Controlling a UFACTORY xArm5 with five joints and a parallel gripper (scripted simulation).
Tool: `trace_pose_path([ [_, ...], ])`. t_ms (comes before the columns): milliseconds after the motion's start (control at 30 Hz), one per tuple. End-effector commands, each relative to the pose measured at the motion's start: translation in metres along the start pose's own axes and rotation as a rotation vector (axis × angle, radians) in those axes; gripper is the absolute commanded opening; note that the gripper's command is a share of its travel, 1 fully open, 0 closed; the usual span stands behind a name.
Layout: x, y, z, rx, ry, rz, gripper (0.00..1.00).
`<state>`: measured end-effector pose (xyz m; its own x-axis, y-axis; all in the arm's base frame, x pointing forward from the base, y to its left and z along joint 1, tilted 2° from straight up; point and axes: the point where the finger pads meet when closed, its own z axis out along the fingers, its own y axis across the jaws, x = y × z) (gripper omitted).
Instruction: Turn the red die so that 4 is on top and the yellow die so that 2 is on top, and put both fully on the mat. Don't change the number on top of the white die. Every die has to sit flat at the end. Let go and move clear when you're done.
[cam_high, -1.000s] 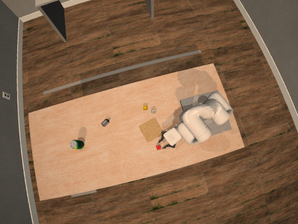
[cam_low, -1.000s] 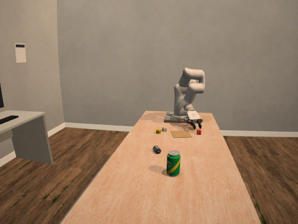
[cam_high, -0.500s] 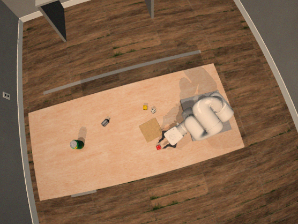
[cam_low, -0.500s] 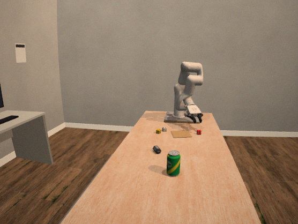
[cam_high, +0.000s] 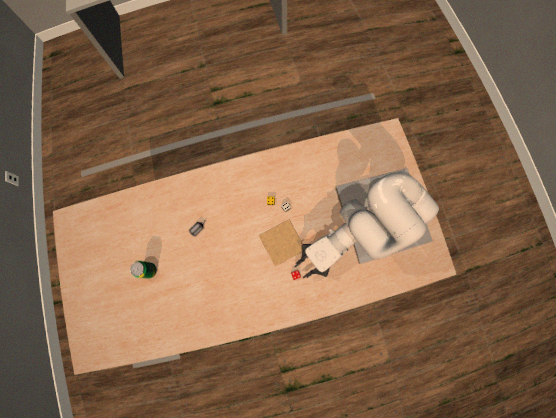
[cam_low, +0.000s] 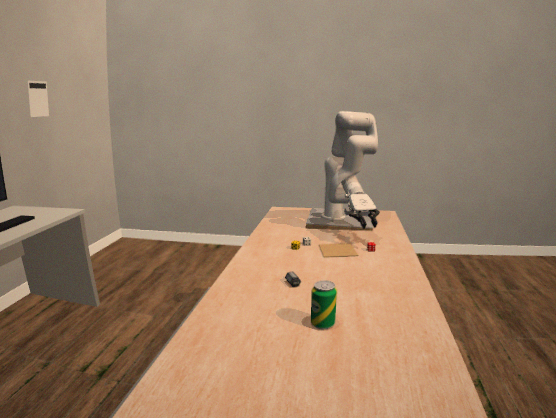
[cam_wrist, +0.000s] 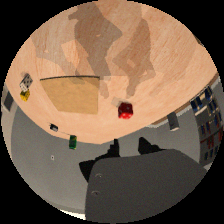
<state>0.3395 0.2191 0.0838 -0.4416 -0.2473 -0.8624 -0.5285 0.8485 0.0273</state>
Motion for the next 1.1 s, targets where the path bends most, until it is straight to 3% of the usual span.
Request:
trace_pose_path([
  [0,-0.003,0.000,0.002,0.001,0.038,-0.001,0.47],
  [133,-0.005,0.000,0.003,0.004,0.116,-0.002,0.47],
  [333,-0.011,0.000,0.008,0.008,0.278,-0.006,0.47],
  [400,-0.012,0.000,0.010,0.009,0.312,-0.007,0.47],
  [500,-0.013,0.000,0.010,0.009,0.316,-0.007,0.47],
  [600,-0.018,0.000,0.012,0.011,0.411,-0.010,0.47],
  [1000,-0.030,0.000,0.018,0.015,0.653,-0.018,0.47],
  [1067,-0.030,0.000,0.018,0.015,0.653,-0.018,0.47],
])
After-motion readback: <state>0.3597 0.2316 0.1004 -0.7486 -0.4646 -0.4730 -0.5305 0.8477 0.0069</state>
